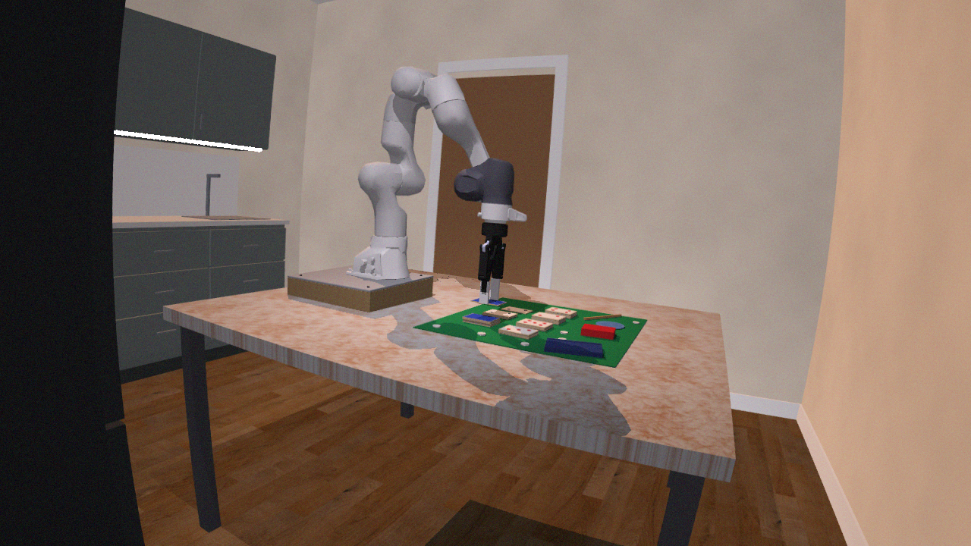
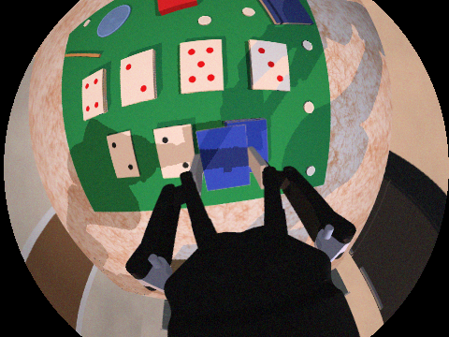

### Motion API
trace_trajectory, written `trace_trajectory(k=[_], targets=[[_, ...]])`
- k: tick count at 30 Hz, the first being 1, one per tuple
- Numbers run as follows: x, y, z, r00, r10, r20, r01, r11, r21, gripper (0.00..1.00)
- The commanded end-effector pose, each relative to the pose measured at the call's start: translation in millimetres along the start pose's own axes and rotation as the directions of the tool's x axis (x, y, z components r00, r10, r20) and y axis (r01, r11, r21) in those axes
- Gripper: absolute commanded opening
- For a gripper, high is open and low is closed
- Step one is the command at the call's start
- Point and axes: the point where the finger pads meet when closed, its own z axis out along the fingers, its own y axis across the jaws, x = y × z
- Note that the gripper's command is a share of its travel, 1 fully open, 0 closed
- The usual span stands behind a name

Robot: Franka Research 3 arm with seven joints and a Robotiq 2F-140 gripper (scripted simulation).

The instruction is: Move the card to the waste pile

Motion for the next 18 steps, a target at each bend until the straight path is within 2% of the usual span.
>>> trace_trajectory(k=[1, 10, 18], targets=[[2.1, -18.3, -1.0, 0.999, 0.045, -0.004, -0.045, 0.999, -0.002, 0.43], [5.0, -66.6, -1.0, 0.998, 0.056, -0.004, -0.056, 0.998, -0.001, 0.43], [5.8, -78.9, -0.9, 0.998, 0.059, -0.004, -0.059, 0.998, -0.001, 0.43]])
